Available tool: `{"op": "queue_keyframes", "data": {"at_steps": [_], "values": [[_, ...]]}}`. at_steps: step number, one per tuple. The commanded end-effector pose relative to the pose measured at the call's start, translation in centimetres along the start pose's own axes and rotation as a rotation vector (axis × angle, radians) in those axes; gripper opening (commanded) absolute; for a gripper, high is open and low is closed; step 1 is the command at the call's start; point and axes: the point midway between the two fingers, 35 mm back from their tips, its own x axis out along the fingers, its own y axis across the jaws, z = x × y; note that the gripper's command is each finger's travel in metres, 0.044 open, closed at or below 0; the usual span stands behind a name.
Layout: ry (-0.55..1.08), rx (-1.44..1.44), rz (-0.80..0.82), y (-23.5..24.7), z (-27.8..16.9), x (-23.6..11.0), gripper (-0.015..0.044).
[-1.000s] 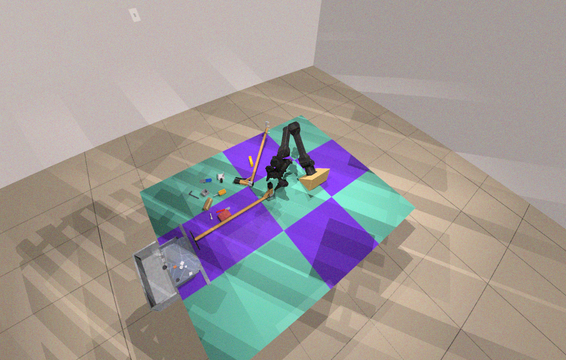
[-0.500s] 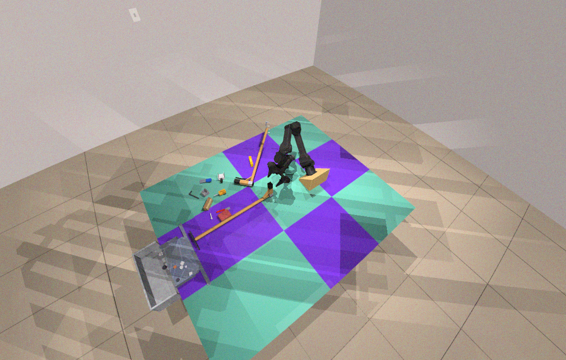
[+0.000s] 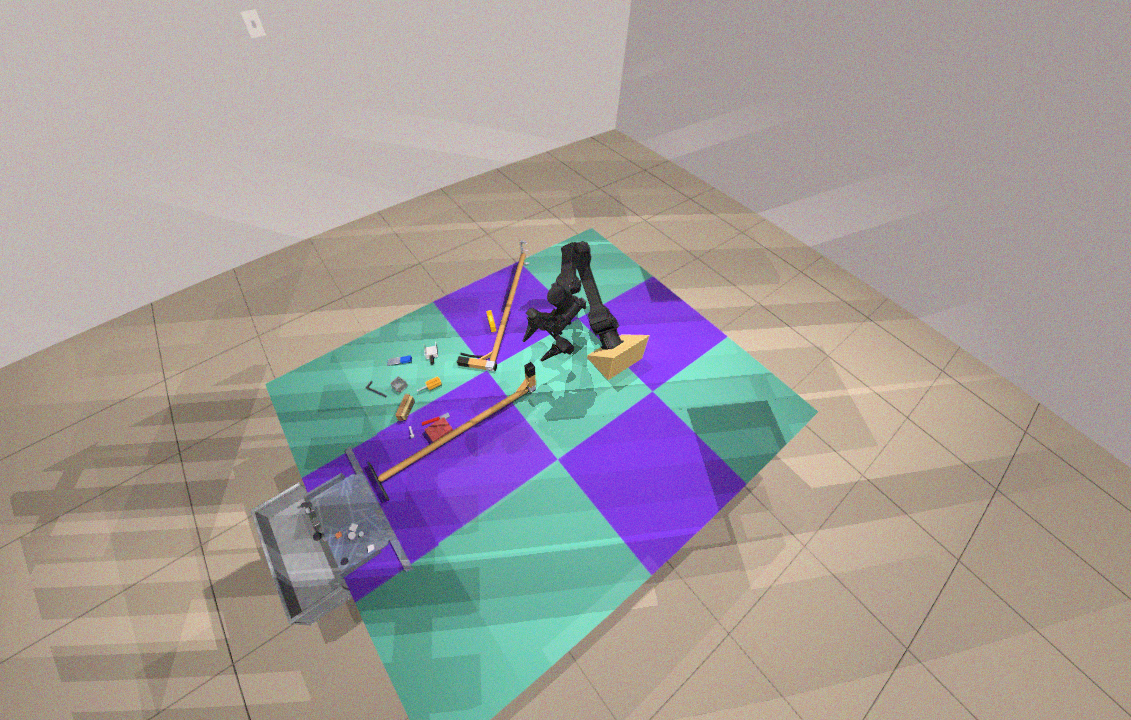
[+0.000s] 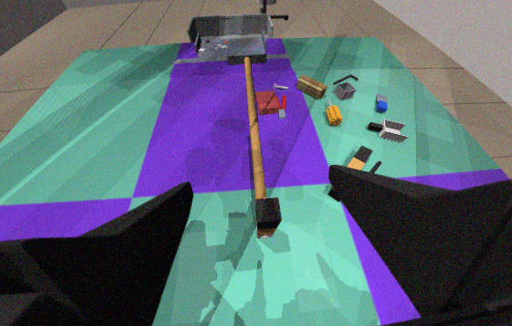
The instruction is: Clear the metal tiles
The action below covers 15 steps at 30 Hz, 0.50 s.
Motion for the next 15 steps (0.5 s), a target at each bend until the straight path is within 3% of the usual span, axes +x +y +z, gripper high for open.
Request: {"op": "queue_keyframes", "data": {"at_steps": [1, 15], "values": [[-0.061, -0.004, -0.001, 0.0, 1.6, -1.4, 0.044], [-0.249, -0.008, 0.009, 0.1, 6.1, -6.9, 0.044]]}}
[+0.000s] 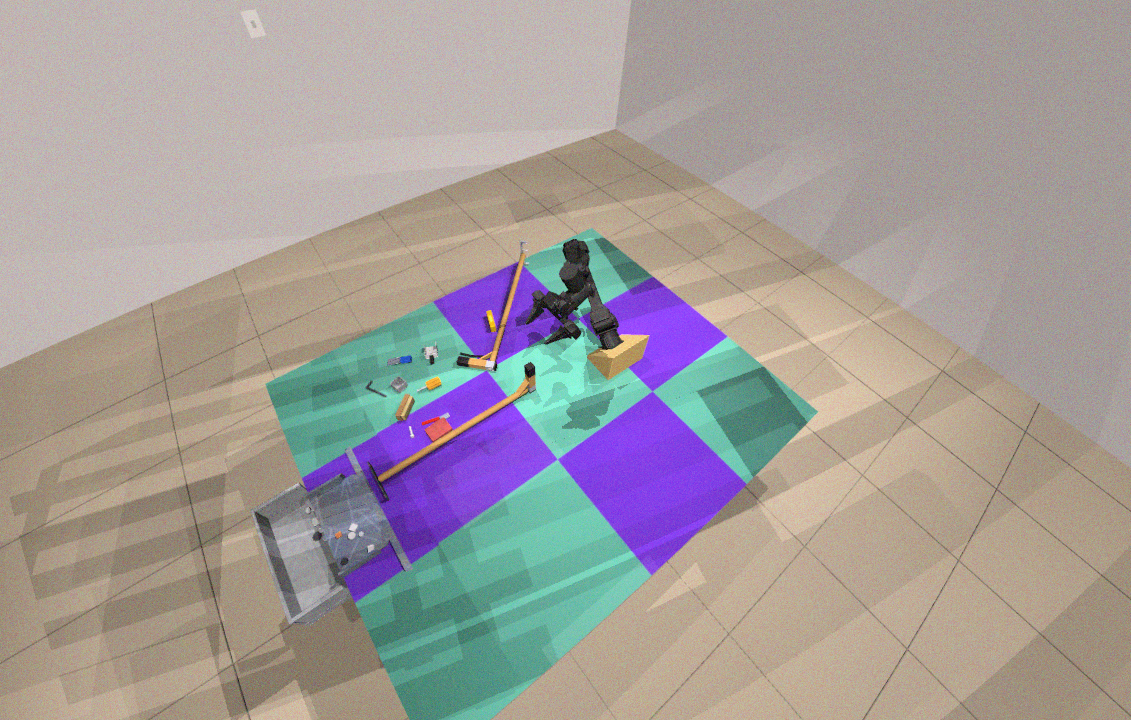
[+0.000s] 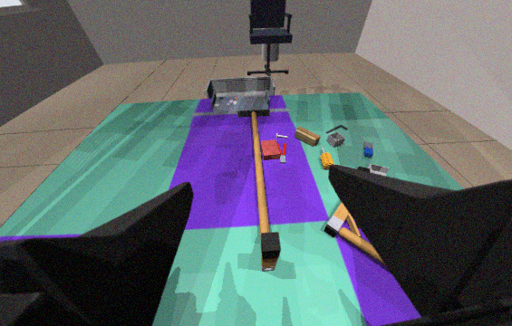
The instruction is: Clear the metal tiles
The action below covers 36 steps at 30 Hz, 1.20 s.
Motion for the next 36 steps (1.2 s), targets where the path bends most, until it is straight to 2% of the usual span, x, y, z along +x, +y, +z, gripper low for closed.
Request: {"op": "queue_keyframes", "data": {"at_steps": [1, 19, 36], "values": [[-0.054, 0.003, 0.0, -0.2, 1.6, -1.5, 0.044], [-0.253, 0.031, 0.025, -0.9, 6.7, -8.2, 0.044], [-0.255, 0.032, 0.025, -0.8, 6.8, -8.2, 0.044]]}}
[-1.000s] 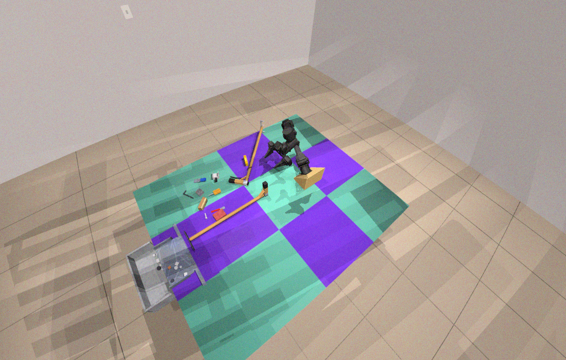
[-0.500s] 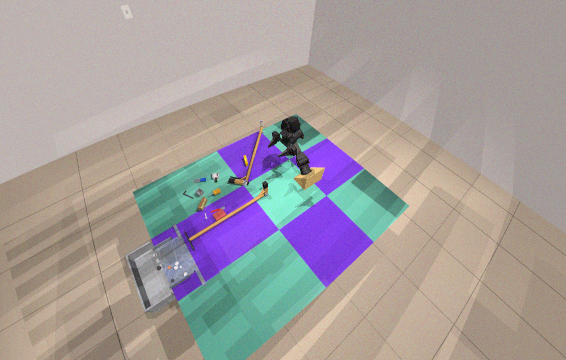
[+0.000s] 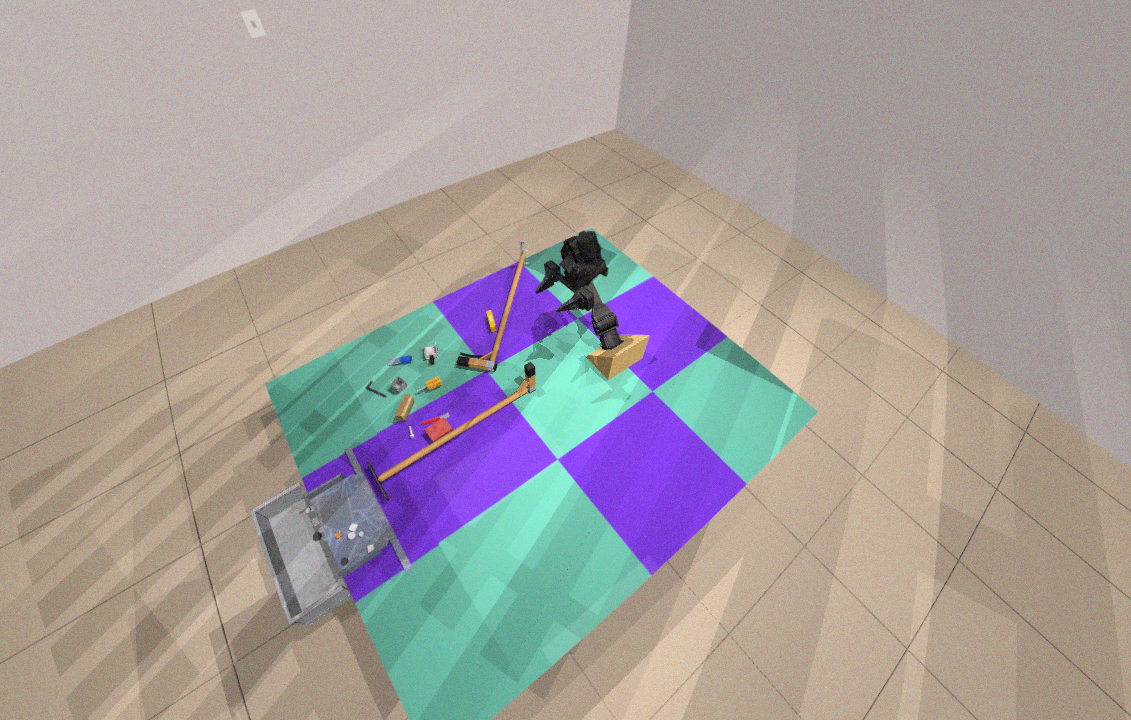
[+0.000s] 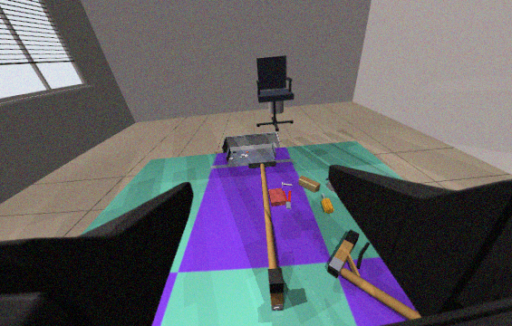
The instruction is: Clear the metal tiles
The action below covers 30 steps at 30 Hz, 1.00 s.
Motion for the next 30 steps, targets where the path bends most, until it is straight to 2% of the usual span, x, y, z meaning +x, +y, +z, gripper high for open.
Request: {"op": "queue_keyframes", "data": {"at_steps": [1, 16, 30], "values": [[0.0, -0.004, -0.003, 0.0, 0.0, 0.0, 0.044], [0.002, -0.004, -0.003, 0.0, 0.0, 0.1, 0.044], [0.15, -0.032, -0.021, 0.2, -5.0, 4.2, 0.044]]}}
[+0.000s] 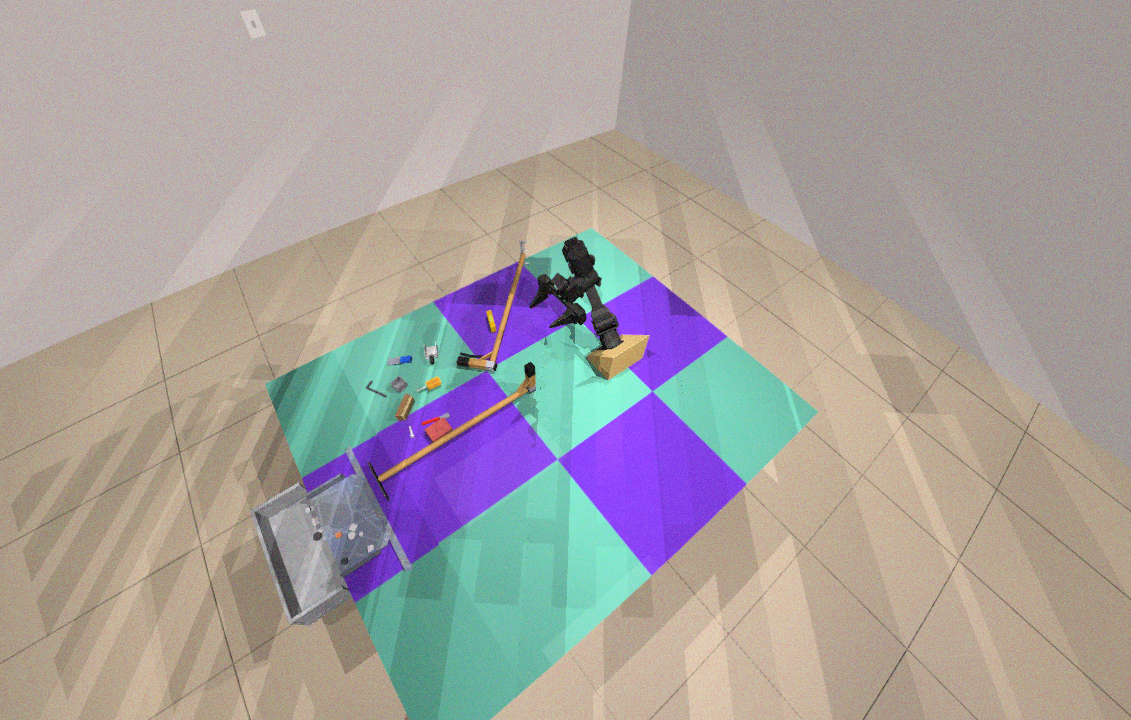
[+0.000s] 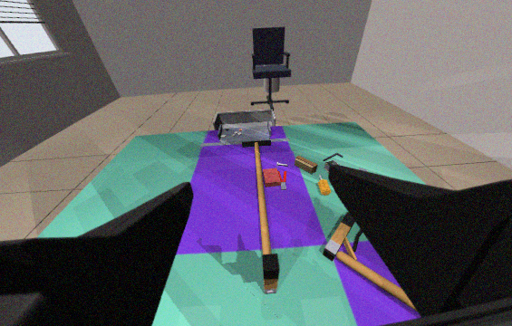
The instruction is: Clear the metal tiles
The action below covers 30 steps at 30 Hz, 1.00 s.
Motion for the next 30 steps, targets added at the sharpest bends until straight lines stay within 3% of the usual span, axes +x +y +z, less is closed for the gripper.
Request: {"op": "queue_keyframes", "data": {"at_steps": [1, 30], "values": [[0.048, -0.006, -0.001, 0.2, -1.5, 1.3, 0.044], [0.439, 0.009, -0.016, -0.4, -14.4, 8.1, 0.044]]}}
